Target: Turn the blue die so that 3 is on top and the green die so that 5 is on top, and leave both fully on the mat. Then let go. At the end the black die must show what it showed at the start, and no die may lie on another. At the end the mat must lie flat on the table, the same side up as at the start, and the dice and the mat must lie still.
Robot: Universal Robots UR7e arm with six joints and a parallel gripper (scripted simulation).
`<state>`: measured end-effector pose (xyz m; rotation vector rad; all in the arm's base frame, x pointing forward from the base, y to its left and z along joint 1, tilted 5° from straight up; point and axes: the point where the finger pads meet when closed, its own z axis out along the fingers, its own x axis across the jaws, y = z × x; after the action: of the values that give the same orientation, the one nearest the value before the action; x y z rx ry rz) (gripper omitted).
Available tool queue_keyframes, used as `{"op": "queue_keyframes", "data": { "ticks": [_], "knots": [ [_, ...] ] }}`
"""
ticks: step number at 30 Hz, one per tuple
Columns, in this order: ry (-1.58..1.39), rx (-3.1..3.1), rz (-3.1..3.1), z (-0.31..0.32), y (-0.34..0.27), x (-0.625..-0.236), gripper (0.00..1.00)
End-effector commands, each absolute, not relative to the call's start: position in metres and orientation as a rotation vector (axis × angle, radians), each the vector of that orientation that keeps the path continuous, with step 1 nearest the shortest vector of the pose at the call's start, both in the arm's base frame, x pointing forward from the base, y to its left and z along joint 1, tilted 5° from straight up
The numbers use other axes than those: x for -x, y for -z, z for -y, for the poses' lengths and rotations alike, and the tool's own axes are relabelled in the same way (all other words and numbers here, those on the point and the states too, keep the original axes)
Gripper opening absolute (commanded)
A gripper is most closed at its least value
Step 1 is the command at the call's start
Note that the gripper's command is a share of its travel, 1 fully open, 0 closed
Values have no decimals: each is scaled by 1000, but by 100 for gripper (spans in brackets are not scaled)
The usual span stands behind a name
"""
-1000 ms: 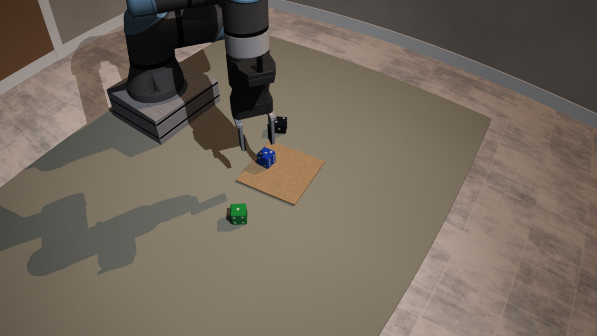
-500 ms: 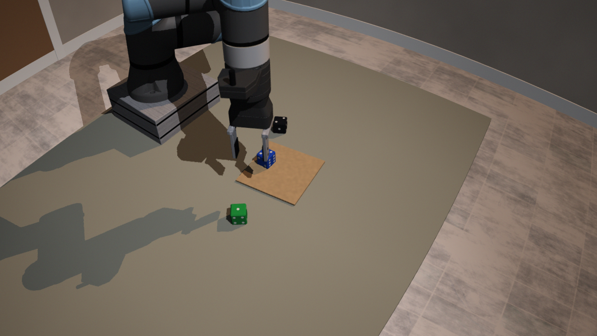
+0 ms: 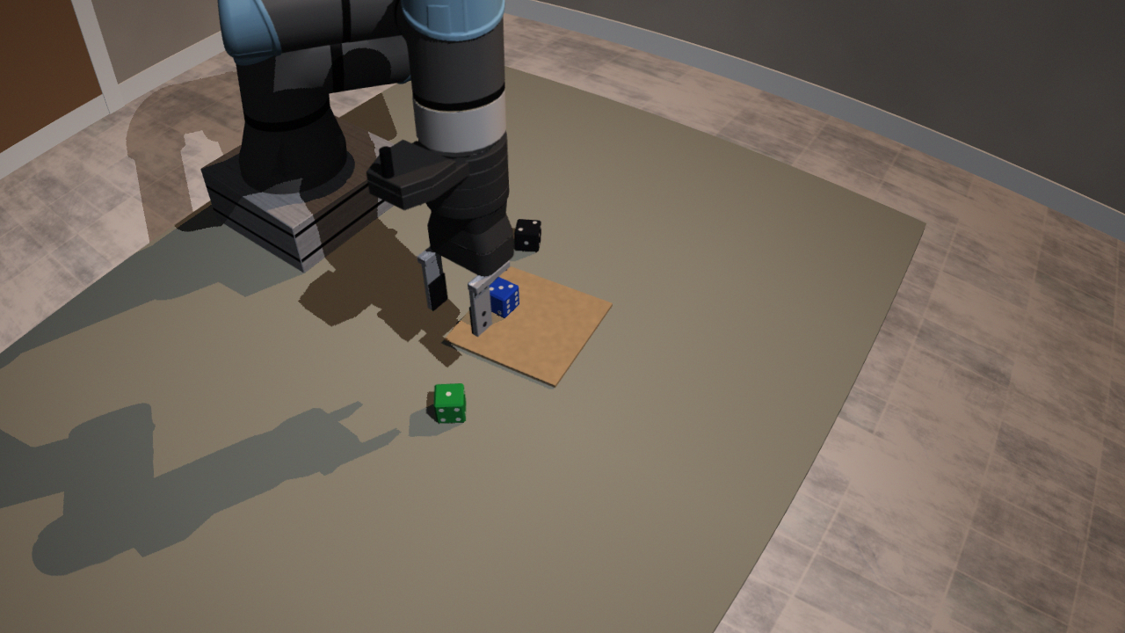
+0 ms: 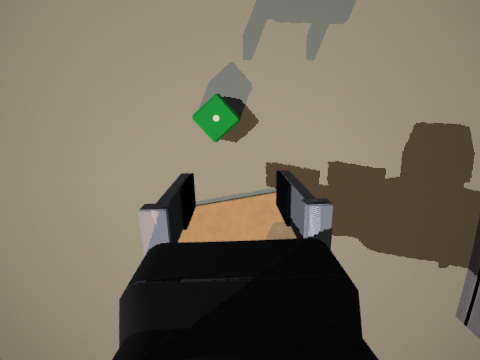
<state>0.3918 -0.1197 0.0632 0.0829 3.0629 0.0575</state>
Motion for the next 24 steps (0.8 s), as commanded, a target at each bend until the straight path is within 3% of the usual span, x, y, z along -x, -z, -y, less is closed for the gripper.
{"op": "queue_keyframes", "data": {
  "ticks": [1,24],
  "knots": [
    [-65,-303,-3051,128,-63,-394,100],
    [-97,-1197,-2838,157,-56,-402,100]
  ]
}}
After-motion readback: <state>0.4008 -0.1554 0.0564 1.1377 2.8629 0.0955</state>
